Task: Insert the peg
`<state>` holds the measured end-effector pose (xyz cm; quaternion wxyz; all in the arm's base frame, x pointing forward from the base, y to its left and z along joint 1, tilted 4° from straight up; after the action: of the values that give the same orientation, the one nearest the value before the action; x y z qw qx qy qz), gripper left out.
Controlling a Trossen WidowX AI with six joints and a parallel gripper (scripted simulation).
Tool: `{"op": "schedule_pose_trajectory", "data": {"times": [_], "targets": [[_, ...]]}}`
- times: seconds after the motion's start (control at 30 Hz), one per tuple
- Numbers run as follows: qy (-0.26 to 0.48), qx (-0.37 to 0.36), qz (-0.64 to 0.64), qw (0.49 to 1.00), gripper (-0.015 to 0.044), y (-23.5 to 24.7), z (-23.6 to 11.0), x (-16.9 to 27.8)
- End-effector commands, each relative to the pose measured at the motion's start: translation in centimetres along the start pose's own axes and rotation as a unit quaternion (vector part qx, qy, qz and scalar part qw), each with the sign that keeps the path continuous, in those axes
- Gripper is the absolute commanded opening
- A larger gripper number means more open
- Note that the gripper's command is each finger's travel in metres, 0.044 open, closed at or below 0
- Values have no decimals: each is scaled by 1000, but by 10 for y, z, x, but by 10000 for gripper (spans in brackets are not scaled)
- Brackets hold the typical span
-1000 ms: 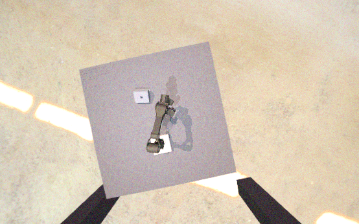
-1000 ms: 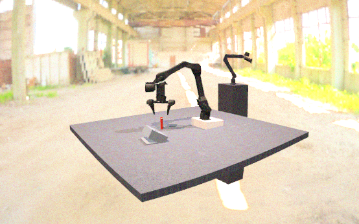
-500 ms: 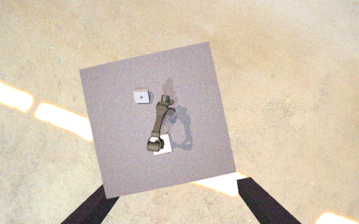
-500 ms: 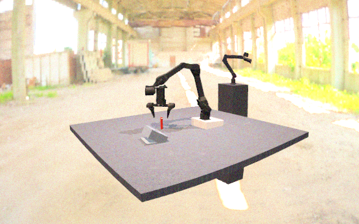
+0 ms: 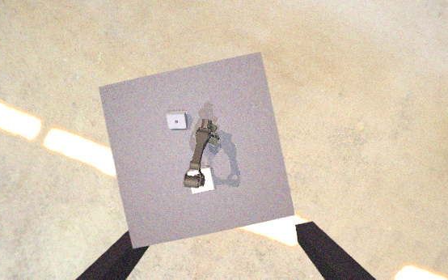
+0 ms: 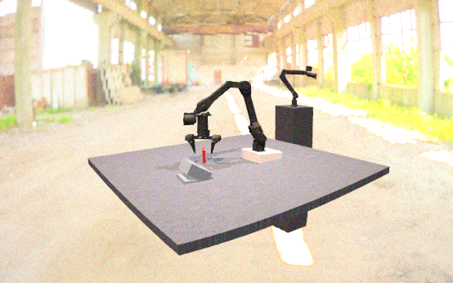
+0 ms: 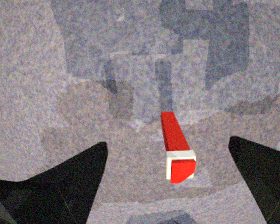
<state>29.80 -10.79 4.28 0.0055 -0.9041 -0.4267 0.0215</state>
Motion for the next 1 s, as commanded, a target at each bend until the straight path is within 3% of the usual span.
{"op": "schedule_pose_trajectory", "data": {"times": [0.0,0.23,0.7,0.97], "targets": [[0,5,-3,1000,440,-2,8,0],[0,5,-3,1000,440,-3,15,-1],[-1,2,0,1000,72,-2,11,-1],[-1,2,0,1000,19,-2,11,-1]]}}
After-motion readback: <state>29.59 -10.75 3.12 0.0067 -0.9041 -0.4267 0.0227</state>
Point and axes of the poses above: the point midway between the two fingers, 35 mm back from their tips, its own z axis out along the fingers, its own y axis across the jaws, x = y × z, the point moved 2 cm from there along -z, back along the fingers, and after that the axes turned 2 degrees about -z, right-handed, at the moved point
